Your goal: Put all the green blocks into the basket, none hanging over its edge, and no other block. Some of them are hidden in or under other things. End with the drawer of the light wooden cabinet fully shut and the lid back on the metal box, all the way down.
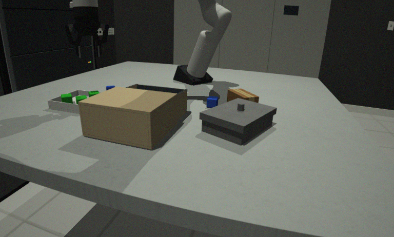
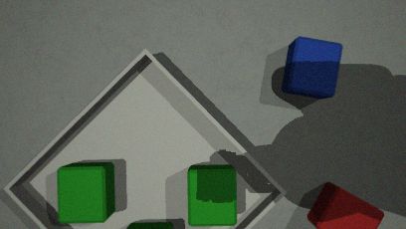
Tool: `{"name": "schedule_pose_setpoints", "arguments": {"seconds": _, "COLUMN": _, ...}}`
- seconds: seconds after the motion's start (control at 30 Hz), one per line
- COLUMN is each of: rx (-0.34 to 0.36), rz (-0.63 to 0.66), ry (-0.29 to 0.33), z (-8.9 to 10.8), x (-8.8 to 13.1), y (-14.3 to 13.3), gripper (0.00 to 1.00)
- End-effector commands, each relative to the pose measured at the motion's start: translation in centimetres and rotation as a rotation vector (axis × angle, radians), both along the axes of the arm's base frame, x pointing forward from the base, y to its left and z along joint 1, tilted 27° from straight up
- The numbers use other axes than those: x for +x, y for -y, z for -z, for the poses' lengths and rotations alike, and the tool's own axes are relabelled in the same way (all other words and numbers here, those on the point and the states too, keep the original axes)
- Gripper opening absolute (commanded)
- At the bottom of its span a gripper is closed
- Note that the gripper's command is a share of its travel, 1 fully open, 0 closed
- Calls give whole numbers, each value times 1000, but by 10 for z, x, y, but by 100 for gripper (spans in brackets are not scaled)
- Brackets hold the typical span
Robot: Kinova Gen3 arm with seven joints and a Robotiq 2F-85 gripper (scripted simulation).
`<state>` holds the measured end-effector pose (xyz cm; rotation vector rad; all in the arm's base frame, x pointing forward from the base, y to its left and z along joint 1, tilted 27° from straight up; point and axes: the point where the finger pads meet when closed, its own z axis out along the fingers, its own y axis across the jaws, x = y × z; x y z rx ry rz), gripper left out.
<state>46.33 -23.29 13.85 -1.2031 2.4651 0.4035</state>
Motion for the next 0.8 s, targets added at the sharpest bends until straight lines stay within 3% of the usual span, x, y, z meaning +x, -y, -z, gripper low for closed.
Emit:
{"name": "schedule_pose_setpoints", "arguments": {"seconds": 0.0, "rx": 0, "rz": 3, "ry": -2, "z": -9, "x": -3, "y": 5, "gripper": 61}}
{"name": "schedule_pose_setpoints", "arguments": {"seconds": 0.77, "rx": -6, "rz": -9, "ry": 4, "z": -16, "x": -5, "y": -1, "gripper": 61}}
